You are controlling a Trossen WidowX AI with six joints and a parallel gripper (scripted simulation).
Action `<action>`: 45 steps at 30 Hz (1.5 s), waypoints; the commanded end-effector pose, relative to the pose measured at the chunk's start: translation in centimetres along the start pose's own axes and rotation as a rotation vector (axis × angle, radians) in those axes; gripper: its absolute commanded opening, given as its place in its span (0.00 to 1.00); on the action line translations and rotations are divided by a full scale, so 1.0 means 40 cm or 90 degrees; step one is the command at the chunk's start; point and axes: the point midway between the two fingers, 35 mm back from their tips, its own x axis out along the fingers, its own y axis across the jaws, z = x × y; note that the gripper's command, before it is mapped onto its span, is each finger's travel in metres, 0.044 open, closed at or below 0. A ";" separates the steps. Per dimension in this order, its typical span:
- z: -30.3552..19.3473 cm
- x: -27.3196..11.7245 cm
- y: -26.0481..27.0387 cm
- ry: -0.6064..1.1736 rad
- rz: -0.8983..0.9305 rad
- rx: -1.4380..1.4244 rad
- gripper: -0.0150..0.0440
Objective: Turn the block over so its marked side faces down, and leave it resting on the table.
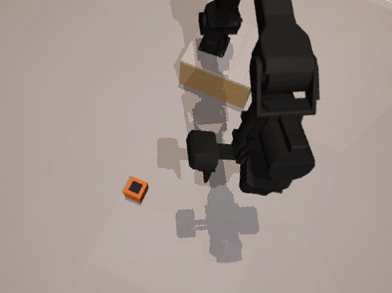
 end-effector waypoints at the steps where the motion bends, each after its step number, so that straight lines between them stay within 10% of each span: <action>1: -0.026 0.111 -0.118 0.064 0.010 0.074 1.00; 11: -0.214 0.343 -0.400 0.187 0.071 0.287 1.00; 45: -0.262 0.521 -0.369 0.189 0.072 0.289 1.00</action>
